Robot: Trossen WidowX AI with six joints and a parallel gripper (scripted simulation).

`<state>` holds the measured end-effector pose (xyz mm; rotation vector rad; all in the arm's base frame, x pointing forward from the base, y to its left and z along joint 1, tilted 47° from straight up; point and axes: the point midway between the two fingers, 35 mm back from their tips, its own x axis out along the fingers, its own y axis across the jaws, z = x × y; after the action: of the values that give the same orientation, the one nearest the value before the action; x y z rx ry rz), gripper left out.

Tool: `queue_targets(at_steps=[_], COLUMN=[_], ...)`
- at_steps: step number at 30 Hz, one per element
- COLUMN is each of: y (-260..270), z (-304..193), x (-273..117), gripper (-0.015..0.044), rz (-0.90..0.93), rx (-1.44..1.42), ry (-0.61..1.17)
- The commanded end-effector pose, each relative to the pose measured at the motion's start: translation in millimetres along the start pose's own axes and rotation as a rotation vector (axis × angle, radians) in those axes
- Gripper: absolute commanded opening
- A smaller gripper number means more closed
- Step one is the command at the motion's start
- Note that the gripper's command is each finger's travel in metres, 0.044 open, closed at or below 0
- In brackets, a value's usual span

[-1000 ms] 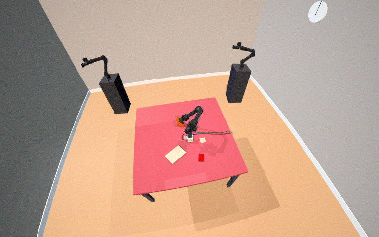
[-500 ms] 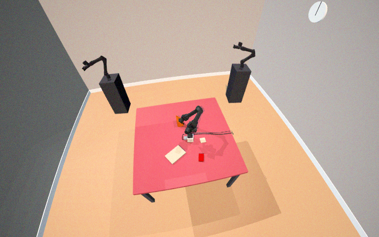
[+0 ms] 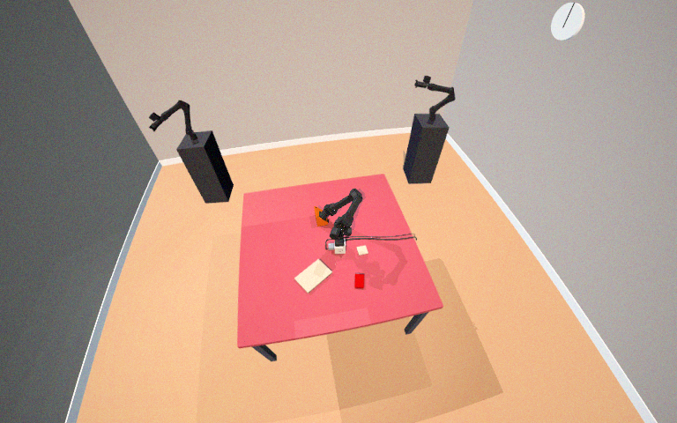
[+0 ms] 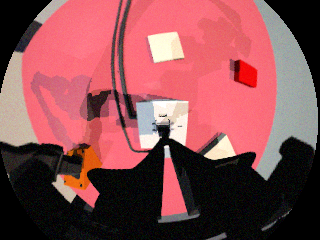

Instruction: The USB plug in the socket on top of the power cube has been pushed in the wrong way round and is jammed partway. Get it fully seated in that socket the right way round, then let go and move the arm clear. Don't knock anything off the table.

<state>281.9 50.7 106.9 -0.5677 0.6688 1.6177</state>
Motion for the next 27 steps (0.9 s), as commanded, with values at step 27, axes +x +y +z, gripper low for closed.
queue_targets(at_steps=[27], y=[0.0], z=[-0.1], x=[-7.6], gripper=[0.0000], rz=[0.000], rx=[0.000], ry=[0.000])
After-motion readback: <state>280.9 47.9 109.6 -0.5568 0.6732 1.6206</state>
